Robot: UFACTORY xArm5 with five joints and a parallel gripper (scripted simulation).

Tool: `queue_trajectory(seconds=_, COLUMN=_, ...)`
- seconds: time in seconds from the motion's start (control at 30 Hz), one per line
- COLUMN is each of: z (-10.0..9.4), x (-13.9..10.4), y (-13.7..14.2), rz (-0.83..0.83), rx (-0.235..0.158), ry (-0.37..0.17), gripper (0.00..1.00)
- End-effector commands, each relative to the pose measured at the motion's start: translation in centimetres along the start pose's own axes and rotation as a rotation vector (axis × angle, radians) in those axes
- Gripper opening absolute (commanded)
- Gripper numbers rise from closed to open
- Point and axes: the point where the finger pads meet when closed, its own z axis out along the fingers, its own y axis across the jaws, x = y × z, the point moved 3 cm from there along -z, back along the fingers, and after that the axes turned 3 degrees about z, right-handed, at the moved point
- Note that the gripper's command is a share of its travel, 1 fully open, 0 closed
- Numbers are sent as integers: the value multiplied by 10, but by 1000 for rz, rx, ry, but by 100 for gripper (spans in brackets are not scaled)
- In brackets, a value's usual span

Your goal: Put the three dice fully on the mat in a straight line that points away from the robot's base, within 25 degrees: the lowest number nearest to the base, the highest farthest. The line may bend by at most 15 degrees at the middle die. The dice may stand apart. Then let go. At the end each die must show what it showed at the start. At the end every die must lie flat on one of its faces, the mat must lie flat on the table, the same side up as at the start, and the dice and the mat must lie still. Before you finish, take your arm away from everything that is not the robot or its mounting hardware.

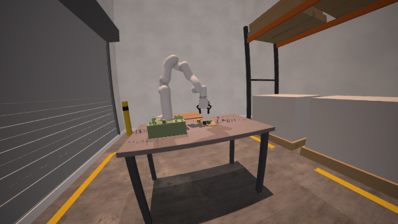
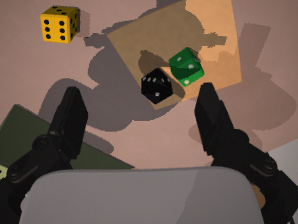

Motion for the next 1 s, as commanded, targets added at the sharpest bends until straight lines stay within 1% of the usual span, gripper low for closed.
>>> queue_trajectory(seconds=0.0, z=-1, x=5, y=-10, rz=-174, rx=-3, ry=3, gripper=100)
queue_trajectory(seconds=0.03, z=-1, x=6, y=-11, rz=-183, rx=-3, ry=3, gripper=100)
queue_trajectory(seconds=0.1, z=0, x=8, y=-16, rz=-272, rx=-4, ry=3, gripper=100)
queue_trajectory(seconds=0.2, z=0, x=8, y=-17, rz=-285, rx=-4, ry=3, gripper=100)
queue_trajectory(seconds=0.23, z=0, x=10, y=-24, rz=-385, rx=-4, ry=3, gripper=100)
queue_trajectory(seconds=0.37, z=0, x=12, y=-30, rz=-485, rx=-4, ry=3, gripper=100)
queue_trajectory(seconds=0.53, z=1, x=15, y=-42, rz=-663, rx=-5, ry=2, gripper=100)
queue_trajectory(seconds=0.57, z=1, x=16, y=-42, rz=-675, rx=-5, ry=2, gripper=100)
queue_trajectory(seconds=0.63, z=1, x=17, y=-48, rz=-763, rx=-5, ry=2, gripper=100)
queue_trajectory(seconds=0.67, z=1, x=17, y=-48, rz=-765, rx=-5, ry=2, gripper=100)
queue_trajectory(seconds=0.7, z=2, x=18, y=-52, rz=-828, rx=-6, ry=2, gripper=100)
queue_trajectory(seconds=0.8, z=2, x=18, y=-54, rz=-850, rx=-6, ry=2, gripper=100)
queue_trajectory(seconds=0.83, z=2, x=20, y=-59, rz=-929, rx=-6, ry=1, gripper=100)
queue_trajectory(seconds=0.93, z=2, x=21, y=-63, rz=-1001, rx=-6, ry=1, gripper=100)
queue_trajectory(seconds=0.97, z=2, x=21, y=-67, rz=-1059, rx=-6, ry=1, gripper=100)
